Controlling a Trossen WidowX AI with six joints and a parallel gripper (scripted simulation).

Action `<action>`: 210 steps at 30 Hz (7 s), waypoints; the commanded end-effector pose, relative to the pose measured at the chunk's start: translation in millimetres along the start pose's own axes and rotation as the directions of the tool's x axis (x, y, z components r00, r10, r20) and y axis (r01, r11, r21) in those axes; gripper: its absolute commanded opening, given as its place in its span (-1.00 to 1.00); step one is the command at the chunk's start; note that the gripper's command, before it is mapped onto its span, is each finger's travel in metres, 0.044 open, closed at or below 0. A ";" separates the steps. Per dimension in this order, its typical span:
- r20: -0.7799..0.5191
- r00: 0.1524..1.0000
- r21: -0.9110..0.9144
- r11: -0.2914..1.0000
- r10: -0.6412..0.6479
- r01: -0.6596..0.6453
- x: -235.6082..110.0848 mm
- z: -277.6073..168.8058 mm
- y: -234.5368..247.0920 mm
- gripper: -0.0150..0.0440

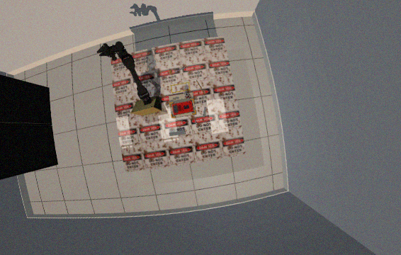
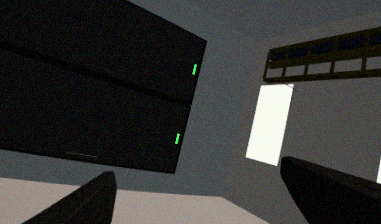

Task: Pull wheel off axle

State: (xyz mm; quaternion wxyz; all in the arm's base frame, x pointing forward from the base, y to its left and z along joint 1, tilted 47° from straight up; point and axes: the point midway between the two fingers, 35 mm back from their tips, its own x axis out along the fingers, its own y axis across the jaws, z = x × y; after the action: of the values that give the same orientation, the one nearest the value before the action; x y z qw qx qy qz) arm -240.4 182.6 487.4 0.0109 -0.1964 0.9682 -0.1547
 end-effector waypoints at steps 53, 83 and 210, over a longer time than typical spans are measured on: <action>-0.321 -0.002 0.826 0.281 0.947 0.488 -514.7 99.8 82.3 0.53; 0.293 -0.528 -0.475 0.600 0.797 0.644 -625.7 429.4 -155.3 0.53; 0.437 -0.357 -0.890 0.340 0.825 -0.303 -516.7 578.7 -210.0 -0.49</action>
State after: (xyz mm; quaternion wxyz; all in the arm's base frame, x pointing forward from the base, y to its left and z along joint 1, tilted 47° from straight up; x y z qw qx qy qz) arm 362.9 28.1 -21.9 0.6533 0.3157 0.6415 0.2489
